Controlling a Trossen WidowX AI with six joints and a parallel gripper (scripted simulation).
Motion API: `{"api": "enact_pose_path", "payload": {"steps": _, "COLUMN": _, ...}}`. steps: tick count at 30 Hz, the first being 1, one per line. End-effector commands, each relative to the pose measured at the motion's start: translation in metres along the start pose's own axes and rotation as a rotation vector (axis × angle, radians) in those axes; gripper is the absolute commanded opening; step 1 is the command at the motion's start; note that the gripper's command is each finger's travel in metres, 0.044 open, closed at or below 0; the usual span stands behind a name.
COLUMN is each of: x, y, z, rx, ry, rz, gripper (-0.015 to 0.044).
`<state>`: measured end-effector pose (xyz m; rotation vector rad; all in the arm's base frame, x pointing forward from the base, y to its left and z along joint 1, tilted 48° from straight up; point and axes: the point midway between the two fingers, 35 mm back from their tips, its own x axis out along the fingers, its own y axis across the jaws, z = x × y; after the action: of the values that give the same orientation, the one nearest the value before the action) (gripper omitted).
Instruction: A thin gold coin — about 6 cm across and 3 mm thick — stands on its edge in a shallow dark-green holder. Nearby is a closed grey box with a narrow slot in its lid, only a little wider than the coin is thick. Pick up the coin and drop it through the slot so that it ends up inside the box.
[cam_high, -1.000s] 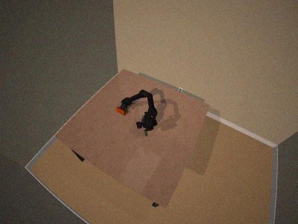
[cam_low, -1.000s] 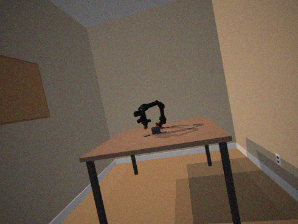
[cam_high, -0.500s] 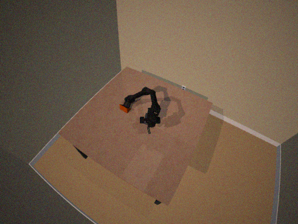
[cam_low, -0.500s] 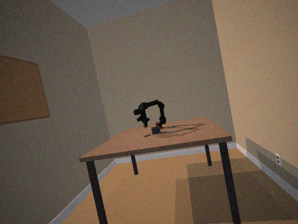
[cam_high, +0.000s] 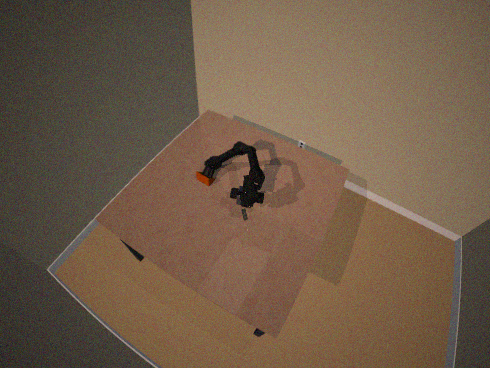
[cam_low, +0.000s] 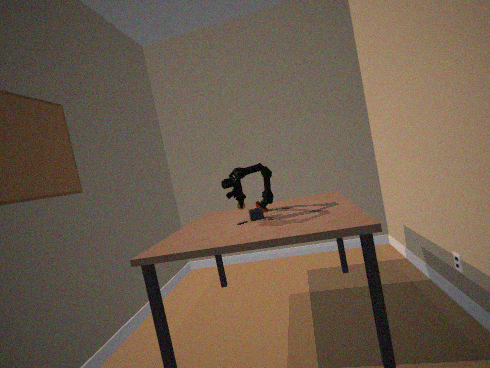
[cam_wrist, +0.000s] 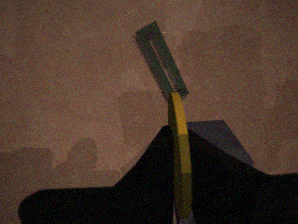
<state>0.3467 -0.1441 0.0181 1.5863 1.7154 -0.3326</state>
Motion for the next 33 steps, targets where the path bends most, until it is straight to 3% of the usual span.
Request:
{"api": "enact_pose_path", "payload": {"steps": 1, "x": -0.001, "y": -0.002, "z": -0.008, "rx": 0.004, "ry": 0.001, "rz": 0.002, "gripper": 0.0}}
{"api": "enact_pose_path", "payload": {"steps": 33, "x": 0.0, "y": -0.031, "z": -0.083, "rx": 0.007, "ry": 0.005, "rz": 0.0, "gripper": 0.0}}
